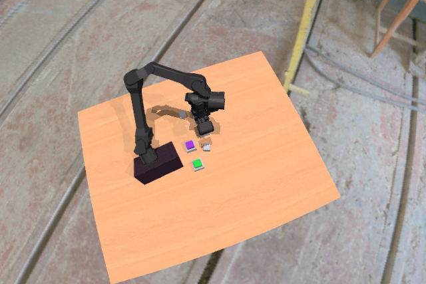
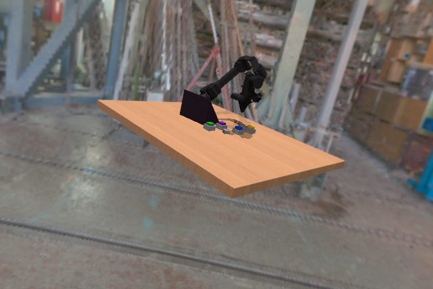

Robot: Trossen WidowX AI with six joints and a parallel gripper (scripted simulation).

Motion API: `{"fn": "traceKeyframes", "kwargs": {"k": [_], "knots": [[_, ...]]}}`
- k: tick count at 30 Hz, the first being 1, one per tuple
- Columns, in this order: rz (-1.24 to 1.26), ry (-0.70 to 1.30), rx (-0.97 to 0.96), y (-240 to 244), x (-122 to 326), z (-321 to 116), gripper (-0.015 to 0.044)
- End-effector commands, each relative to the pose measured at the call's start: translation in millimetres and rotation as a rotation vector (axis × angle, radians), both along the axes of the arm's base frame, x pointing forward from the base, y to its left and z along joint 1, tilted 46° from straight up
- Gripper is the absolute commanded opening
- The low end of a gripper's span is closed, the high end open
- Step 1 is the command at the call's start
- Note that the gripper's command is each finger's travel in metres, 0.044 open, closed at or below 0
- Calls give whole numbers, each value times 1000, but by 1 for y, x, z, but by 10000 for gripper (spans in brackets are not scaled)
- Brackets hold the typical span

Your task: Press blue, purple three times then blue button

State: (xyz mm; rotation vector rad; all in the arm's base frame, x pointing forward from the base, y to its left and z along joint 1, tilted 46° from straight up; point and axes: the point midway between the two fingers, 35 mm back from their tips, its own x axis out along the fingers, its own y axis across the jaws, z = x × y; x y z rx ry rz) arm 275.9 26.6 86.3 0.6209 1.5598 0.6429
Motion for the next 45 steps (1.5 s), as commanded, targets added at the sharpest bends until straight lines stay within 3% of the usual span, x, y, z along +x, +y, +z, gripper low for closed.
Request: {"fn": "traceKeyframes", "kwargs": {"k": [1, 9, 14, 19, 45], "knots": [[-23, 19, -11, -16, -21, -6, 20], [2, -1, -4, -42, -80, -29, 20], [2, -2, -5, -40, -81, -31, 20], [2, -3, -2, 1, -85, -70, 20], [2, -3, -1, 24, -88, -92, 20]]}}
